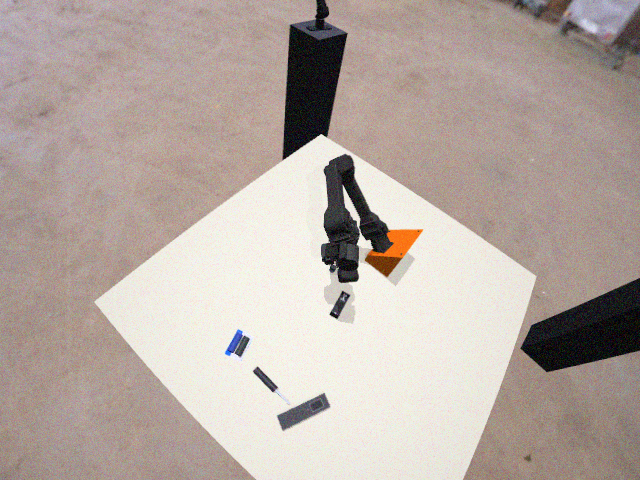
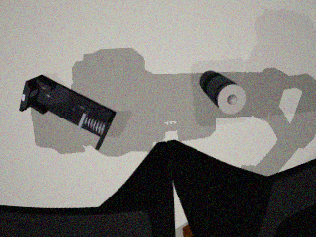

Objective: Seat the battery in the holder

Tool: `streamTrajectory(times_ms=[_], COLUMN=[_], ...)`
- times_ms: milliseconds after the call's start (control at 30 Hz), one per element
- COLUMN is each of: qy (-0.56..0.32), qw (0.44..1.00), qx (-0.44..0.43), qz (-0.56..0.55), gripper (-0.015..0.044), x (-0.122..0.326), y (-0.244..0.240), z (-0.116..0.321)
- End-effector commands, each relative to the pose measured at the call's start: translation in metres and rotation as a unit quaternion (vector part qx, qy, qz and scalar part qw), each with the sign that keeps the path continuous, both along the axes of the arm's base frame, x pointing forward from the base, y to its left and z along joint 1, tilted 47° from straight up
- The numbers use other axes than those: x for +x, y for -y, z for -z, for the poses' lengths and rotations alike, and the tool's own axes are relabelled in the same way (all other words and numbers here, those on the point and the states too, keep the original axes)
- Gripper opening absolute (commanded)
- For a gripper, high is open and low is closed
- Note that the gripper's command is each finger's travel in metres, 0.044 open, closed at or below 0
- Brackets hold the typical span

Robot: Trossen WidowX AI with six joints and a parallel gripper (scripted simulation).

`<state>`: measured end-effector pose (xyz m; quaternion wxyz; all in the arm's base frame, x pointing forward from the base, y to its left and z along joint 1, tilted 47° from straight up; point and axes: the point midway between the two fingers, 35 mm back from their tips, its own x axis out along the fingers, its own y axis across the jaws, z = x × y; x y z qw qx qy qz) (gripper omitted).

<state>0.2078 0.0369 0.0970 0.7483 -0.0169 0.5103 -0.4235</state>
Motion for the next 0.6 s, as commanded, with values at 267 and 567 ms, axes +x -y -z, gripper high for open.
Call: streamTrajectory(times_ms=[267, 567], qy=[-0.003, -0.001], qw=[0.999, 0.999], qx=[-0.044, -0.047], qz=[0.004, 0.005], gripper=[0.0, 0.0], x=[0.001, 0.005], y=[0.012, 0.058], z=[0.006, 0.046])
